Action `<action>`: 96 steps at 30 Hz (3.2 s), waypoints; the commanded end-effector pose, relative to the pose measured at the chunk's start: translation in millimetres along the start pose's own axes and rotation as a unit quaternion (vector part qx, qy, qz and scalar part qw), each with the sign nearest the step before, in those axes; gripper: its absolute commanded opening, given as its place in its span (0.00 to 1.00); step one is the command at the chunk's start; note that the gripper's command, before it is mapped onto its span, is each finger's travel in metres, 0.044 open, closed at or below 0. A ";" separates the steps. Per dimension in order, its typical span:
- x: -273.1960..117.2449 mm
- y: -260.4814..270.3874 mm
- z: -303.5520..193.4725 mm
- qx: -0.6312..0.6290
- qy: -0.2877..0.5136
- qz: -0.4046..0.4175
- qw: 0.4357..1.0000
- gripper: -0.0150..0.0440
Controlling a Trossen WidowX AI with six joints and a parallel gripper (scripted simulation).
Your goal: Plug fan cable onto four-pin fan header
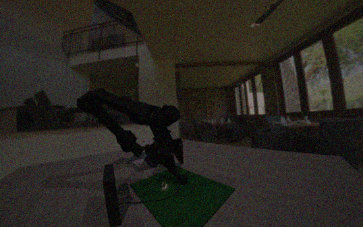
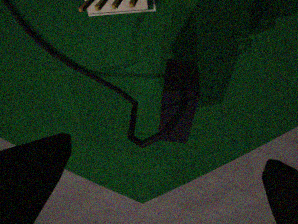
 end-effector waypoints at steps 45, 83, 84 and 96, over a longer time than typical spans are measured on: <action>34.2 -5.0 17.0 -0.002 -0.004 -0.001 1.000 0.38; -47.8 2.3 -22.0 -0.004 -0.004 -0.006 1.000 0.25; -51.0 2.4 -22.8 -0.004 -0.004 -0.006 1.000 0.25; -55.2 3.3 -26.6 -0.099 -0.015 -0.012 0.995 0.25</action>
Point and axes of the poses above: the point midway between the two fingers, 35 mm back from their tips, its own x axis out along the fingers, its own y axis across the jaws, z = x × y, the point moved 5 cm from there along -x, back along the fingers, and after that the axes turned 13 degrees about -x, right-handed, at the moved point
